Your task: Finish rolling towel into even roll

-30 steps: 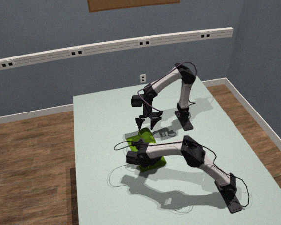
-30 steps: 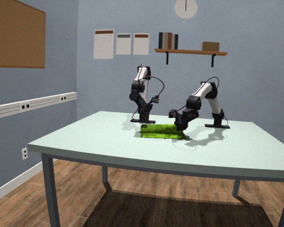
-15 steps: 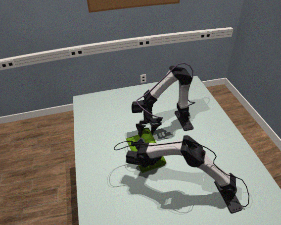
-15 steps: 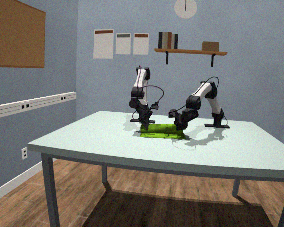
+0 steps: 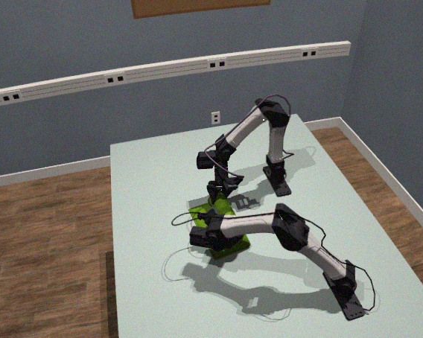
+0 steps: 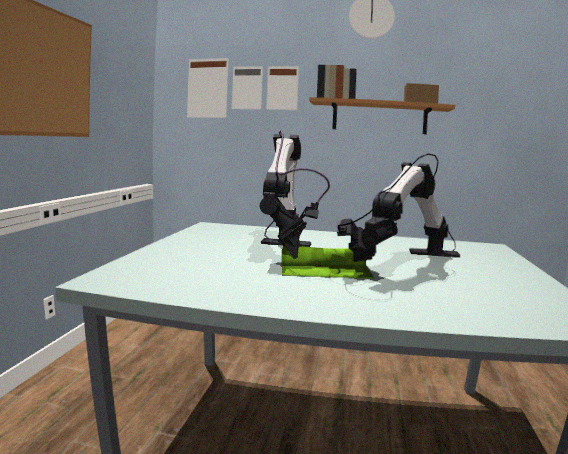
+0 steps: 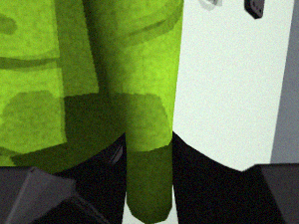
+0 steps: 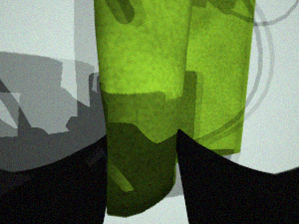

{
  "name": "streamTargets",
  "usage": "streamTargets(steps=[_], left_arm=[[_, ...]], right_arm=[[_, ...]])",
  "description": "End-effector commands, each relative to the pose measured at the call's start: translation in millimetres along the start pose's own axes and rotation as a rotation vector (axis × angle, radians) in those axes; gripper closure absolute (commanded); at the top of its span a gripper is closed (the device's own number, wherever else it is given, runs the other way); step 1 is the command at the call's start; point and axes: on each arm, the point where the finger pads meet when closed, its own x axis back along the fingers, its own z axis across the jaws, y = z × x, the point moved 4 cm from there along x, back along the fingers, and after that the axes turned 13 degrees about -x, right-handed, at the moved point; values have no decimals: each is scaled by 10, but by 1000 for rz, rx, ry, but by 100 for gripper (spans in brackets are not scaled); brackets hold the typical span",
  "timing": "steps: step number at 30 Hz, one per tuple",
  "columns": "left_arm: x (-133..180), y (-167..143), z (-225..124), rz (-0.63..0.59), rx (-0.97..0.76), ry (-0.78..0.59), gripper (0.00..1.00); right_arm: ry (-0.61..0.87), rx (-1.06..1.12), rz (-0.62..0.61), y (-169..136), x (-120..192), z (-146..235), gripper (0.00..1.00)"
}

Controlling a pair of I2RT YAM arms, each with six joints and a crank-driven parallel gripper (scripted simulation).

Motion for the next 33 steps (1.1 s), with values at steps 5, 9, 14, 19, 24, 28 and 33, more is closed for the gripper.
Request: streamTargets(steps=[5, 9, 14, 19, 24, 28, 33], left_arm=[[-20, -32, 21, 2, 8, -20, 68], [-20, -32, 21, 2, 8, -20, 68], [-20, -32, 21, 2, 8, -20, 68], [-20, -32, 21, 2, 8, -20, 68], [-20, -32, 21, 2, 8, -20, 68], [-20, -32, 21, 2, 8, -20, 68], [-2, -13, 3, 2, 8, -20, 50]], right_arm=[[-29, 26, -17, 67, 7, -128, 50], [-29, 26, -17, 67, 7, -128, 54], [-29, 26, -17, 67, 7, -128, 60], [-29, 26, -17, 67, 7, -128, 62], [-29, 26, -17, 67, 7, -128, 64], [-29, 26, -17, 67, 7, -128, 65], [-29, 26, -17, 67, 7, -128, 65]])
